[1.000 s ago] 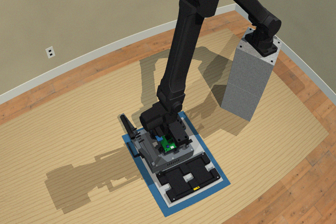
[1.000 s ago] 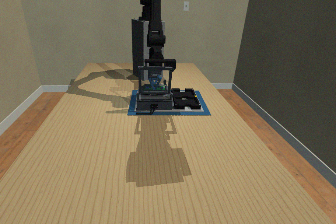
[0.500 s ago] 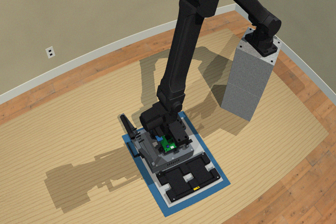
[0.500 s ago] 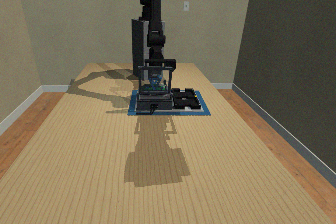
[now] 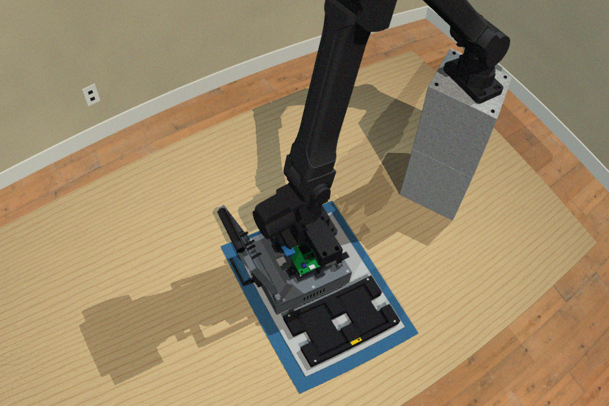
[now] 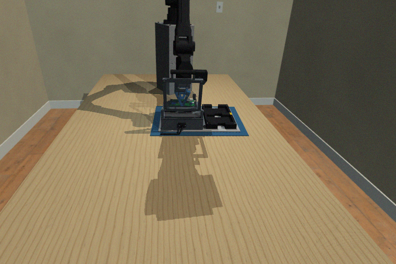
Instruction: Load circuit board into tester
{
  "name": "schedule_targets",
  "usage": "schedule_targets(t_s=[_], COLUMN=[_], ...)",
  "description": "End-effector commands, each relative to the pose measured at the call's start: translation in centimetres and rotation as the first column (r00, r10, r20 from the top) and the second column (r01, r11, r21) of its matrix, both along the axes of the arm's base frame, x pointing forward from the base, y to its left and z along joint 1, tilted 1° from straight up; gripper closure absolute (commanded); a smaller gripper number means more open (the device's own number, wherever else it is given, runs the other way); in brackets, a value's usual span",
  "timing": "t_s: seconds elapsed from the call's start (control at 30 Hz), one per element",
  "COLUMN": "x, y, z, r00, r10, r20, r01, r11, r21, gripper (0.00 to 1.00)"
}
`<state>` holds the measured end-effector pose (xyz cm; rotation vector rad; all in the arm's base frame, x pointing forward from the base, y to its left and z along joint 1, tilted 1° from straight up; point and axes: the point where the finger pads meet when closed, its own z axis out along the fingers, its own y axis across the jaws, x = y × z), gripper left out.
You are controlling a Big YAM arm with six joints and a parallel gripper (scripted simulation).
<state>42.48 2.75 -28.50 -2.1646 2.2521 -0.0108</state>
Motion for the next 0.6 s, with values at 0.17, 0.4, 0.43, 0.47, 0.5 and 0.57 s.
schedule_targets(t_s=[0.17, 0.4, 0.43, 0.47, 0.5, 0.57], x=[-0.02, 0.12, 0.14, 0.15, 0.15, 0.17], y=[0.45, 0.46, 0.46, 0.46, 0.46, 0.46], z=[-0.56, -0.54, -0.54, -0.53, -0.53, -0.53], r00=[1.000, 1.000, 1.000, 1.000, 1.000, 1.000], r10=[0.008, 0.008, 0.008, 0.008, 0.008, 0.008], r20=[0.006, 0.008, 0.008, 0.008, 0.008, 0.008], r01=[-0.008, -0.008, -0.008, -0.008, -0.008, -0.008], r11=[1.000, 1.000, 1.000, 1.000, 1.000, 1.000], r21=[0.006, 0.006, 0.006, 0.006, 0.006, 0.006], gripper=[0.28, 0.28, 0.28, 0.28, 0.28, 0.28])
